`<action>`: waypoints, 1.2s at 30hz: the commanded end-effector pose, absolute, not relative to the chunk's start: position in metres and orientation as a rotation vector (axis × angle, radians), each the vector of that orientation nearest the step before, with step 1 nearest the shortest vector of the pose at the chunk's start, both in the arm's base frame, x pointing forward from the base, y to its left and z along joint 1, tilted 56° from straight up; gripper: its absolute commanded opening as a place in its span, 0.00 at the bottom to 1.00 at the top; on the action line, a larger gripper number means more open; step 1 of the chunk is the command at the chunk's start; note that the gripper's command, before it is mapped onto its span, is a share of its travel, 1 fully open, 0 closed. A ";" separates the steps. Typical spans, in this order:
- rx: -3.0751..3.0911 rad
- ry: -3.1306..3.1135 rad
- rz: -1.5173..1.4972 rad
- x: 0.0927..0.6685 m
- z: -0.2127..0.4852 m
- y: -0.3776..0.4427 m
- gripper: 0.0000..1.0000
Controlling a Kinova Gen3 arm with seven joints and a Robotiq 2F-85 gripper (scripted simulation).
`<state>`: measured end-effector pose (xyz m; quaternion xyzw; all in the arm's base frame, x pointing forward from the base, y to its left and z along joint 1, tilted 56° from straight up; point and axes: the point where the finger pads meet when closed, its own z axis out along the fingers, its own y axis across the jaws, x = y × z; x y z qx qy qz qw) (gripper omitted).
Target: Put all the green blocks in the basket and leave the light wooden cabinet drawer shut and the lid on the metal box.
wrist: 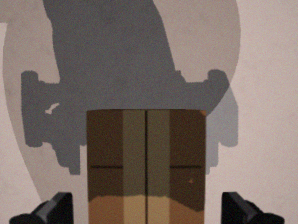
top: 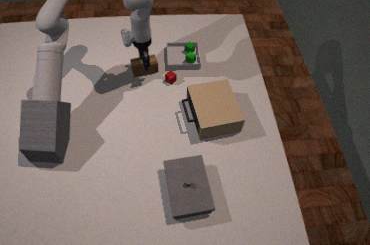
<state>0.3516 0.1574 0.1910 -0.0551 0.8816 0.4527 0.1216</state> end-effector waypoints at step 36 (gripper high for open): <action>-0.159 2.573 1.320 0.354 0.183 0.169 0.93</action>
